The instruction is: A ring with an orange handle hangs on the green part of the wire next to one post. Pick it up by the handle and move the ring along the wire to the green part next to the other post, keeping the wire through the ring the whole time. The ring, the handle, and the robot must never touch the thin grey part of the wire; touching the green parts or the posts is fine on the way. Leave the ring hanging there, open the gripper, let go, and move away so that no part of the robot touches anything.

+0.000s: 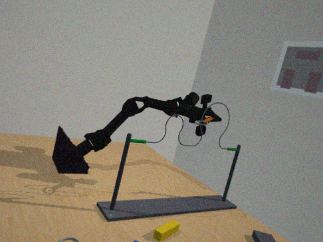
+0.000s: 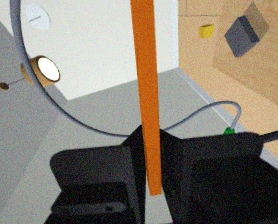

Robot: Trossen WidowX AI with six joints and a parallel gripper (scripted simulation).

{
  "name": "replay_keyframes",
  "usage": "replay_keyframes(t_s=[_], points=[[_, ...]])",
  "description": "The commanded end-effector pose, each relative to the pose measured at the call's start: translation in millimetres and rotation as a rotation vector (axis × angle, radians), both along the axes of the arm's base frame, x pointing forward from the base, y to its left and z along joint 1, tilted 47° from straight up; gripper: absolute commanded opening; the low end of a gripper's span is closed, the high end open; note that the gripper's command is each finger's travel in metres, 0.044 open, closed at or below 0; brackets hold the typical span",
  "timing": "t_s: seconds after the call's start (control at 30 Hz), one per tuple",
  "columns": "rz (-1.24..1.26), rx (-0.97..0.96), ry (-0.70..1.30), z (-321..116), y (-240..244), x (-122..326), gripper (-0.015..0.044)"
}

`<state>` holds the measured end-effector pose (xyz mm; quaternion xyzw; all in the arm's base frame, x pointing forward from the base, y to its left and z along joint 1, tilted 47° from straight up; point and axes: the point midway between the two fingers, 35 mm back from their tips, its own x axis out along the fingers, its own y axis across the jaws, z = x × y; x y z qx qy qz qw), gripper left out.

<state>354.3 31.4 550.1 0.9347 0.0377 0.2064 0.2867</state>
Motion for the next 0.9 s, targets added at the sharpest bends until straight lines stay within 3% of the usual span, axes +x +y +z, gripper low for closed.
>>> replay_keyframes(t_s=[0.0,0.87], points=[[0.001,0.050,0.002,-1.3,-1.8,0.6,-0.0150],[0.034,0.279,-0.013,0.4,-2.3,0.2,-0.0150]])
